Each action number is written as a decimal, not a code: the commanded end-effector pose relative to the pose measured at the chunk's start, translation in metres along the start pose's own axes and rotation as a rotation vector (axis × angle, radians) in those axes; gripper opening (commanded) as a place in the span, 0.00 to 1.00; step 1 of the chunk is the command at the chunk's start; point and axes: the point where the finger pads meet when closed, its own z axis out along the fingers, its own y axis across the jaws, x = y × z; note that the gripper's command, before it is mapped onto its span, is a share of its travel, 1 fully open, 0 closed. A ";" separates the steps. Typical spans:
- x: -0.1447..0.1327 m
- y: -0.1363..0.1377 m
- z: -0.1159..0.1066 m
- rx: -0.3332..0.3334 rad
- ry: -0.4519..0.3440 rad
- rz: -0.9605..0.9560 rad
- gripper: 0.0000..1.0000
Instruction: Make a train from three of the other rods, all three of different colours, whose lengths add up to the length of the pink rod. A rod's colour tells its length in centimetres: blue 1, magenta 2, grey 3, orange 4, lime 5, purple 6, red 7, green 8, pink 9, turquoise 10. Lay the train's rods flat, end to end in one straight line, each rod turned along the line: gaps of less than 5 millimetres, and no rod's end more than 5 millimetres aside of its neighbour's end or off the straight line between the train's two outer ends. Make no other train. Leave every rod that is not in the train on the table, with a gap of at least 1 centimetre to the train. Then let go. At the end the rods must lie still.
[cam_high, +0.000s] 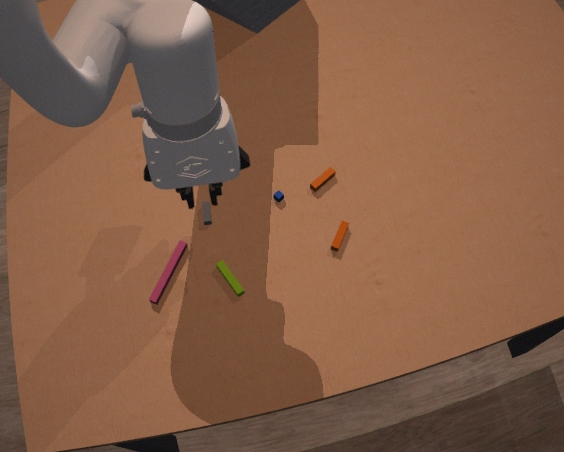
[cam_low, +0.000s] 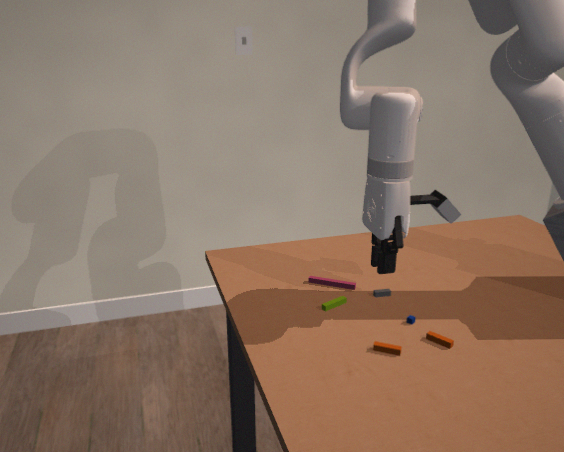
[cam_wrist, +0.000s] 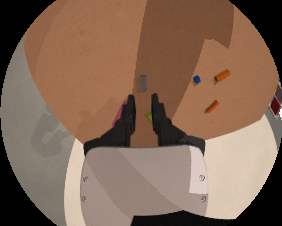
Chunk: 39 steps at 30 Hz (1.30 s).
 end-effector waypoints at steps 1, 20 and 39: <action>-0.001 0.000 0.002 0.000 -0.004 0.001 0.24; -0.001 0.001 0.029 0.000 -0.004 0.001 0.24; -0.001 0.001 0.036 0.000 -0.004 0.001 0.24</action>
